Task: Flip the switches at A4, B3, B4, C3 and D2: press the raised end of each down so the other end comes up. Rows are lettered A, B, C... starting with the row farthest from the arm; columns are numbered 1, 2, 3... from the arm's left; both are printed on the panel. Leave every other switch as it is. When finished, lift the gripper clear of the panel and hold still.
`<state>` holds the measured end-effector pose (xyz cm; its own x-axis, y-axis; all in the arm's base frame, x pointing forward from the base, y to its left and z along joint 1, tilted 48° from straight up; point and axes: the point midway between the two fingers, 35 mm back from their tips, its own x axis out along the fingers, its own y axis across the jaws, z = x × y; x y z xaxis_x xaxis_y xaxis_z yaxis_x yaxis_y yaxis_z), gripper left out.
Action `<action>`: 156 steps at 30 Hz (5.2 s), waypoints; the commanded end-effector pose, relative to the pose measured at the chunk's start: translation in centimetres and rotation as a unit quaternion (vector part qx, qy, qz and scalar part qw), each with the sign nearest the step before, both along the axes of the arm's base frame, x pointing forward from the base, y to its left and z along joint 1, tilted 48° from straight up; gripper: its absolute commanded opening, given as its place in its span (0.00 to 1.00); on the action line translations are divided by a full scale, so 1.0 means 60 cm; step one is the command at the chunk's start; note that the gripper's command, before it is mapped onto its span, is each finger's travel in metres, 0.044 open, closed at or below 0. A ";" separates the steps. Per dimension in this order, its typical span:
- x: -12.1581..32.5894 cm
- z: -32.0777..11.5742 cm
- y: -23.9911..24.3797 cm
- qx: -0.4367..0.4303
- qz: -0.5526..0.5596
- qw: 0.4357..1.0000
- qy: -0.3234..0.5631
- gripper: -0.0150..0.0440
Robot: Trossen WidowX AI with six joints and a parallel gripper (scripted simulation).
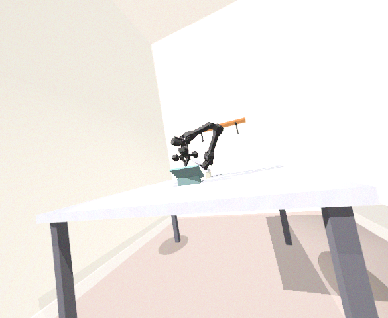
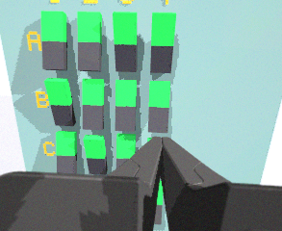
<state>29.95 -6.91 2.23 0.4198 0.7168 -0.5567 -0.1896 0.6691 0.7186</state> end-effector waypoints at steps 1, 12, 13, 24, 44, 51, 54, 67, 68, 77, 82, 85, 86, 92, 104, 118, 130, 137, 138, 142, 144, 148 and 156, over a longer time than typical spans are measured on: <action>0.003 -0.004 0.006 0.002 -0.003 1.000 -0.003 0.25; 0.013 -0.018 0.024 0.002 -0.003 1.000 -0.003 0.25; 0.014 -0.019 0.026 0.002 -0.003 1.000 -0.003 0.25; 0.019 -0.026 0.035 0.002 -0.003 1.000 -0.003 0.25; 0.020 -0.027 0.036 0.002 -0.003 1.000 -0.003 0.25; 0.021 -0.028 0.038 0.002 -0.003 1.000 -0.003 0.25; 0.021 -0.028 0.038 0.002 -0.003 1.000 -0.003 0.25; 0.022 -0.030 0.040 0.002 -0.003 1.000 -0.003 0.25; 0.022 -0.030 0.040 0.002 -0.003 1.000 -0.003 0.25; 0.023 -0.031 0.042 0.002 -0.003 1.000 -0.003 0.25; 0.023 -0.031 0.043 0.002 -0.003 1.000 -0.003 0.25; 0.024 -0.032 0.043 0.002 -0.003 1.000 -0.003 0.25; 0.024 -0.032 0.043 0.002 -0.003 1.000 -0.003 0.25; -0.005 0.009 -0.017 -0.004 0.001 1.000 0.007 0.25; -0.086 0.028 0.001 -0.001 0.006 1.000 0.007 0.25; -0.059 -0.011 0.052 0.003 -0.003 1.000 -0.002 0.25; -0.050 -0.024 0.068 0.003 -0.003 1.000 -0.002 0.25; -0.048 -0.027 0.073 0.003 -0.003 1.000 -0.002 0.25; -0.048 -0.027 0.073 0.003 -0.003 1.000 -0.002 0.25; -0.048 -0.027 0.073 0.003 -0.003 1.000 -0.002 0.25; -0.048 -0.027 0.073 0.003 -0.003 1.000 -0.002 0.25; -0.048 -0.027 0.073 0.003 -0.003 1.000 -0.002 0.25; -0.047 -0.027 0.073 0.003 -0.003 1.000 -0.002 0.25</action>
<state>27.09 -2.60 0.61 0.4266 0.7156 -0.5532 -0.1902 0.6689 0.7186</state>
